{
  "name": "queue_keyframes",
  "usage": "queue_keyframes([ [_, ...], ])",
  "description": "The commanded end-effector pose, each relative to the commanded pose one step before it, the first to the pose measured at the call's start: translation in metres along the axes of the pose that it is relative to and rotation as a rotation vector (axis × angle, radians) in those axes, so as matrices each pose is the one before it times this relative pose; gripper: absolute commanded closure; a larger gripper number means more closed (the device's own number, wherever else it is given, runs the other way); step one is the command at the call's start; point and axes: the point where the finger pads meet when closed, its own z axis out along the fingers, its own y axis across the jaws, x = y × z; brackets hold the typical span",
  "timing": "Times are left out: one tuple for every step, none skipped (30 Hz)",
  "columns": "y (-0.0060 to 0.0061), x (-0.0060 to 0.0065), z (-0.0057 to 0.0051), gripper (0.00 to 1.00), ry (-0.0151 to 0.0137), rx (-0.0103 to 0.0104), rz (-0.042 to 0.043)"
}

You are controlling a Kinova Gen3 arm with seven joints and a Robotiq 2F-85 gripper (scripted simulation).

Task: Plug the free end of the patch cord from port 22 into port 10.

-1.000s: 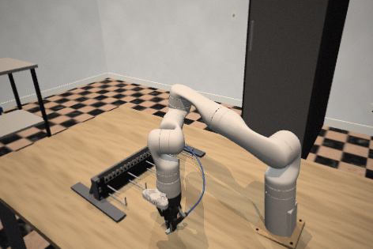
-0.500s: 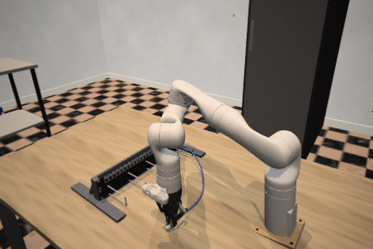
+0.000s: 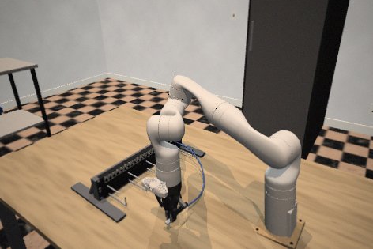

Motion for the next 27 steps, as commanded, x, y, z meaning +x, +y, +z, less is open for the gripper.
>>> queue_keyframes([
  [0.00311,-0.00037,-0.00568,1.00,-0.00109,-0.00612,-0.00146],
  [0.00000,0.00000,0.00000,1.00,0.00000,0.00000,0.00000],
  [-0.00001,0.00001,-0.00109,1.00,0.00003,0.00002,-0.00002],
  [-0.00001,0.00001,-0.00100,1.00,0.00002,0.00002,-0.00001],
  [0.00000,0.00002,-0.00090,1.00,0.00003,0.00002,-0.00002],
  [0.00000,0.00002,-0.00080,1.00,0.00003,0.00002,-0.00002],
  [0.00000,0.00001,-0.00071,1.00,0.00002,0.00002,-0.00002],
  [0.00000,0.00001,-0.00062,1.00,0.00002,0.00001,-0.00001],
  [0.00000,0.00001,-0.00053,1.00,0.00001,0.00001,-0.00001],
  [0.00000,0.00001,-0.00044,1.00,0.00001,0.00001,-0.00001],
  [0.00000,0.00000,-0.00035,1.00,0.00001,0.00001,0.00000],
  [0.00000,0.00000,-0.00028,1.00,0.00001,0.00001,0.00000],
  [0.00000,0.00000,-0.00021,1.00,0.00000,0.00000,0.00000],
  [0.00000,0.00000,-0.00014,1.00,0.00000,0.00000,0.00000],
  [0.00000,0.00000,-0.00009,1.00,0.00000,0.00000,0.00000],
  [0.00000,0.00000,-0.00005,1.00,0.00000,0.00000,0.00000],
  [0.00000,0.00000,-0.00002,1.00,0.00000,0.00000,0.00000],
  [0.00000,0.00000,0.00000,1.00,0.00000,0.00000,0.00000],
  [0.00000,0.00000,0.00000,1.00,0.00000,0.00000,0.00000],
  [0.00000,0.00000,0.00000,1.00,0.00000,0.00000,0.00000],
  [0.00000,0.00000,0.00000,1.00,0.00000,0.00000,0.00000],
  [0.00022,-0.00012,-0.00028,1.00,-0.00039,-0.00009,-0.00040],
  [0.00021,-0.00012,-0.00028,1.00,-0.00038,-0.00009,-0.00039],
  [0.00021,-0.00012,-0.00027,1.00,-0.00037,-0.00010,-0.00036],
  [0.00021,-0.00011,-0.00026,1.00,-0.00036,-0.00011,-0.00033],
  [0.00000,0.00000,0.00000,1.00,0.00000,0.00000,0.00000],
  [0.00019,-0.00011,-0.00023,1.00,-0.00033,-0.00012,-0.00027],
])
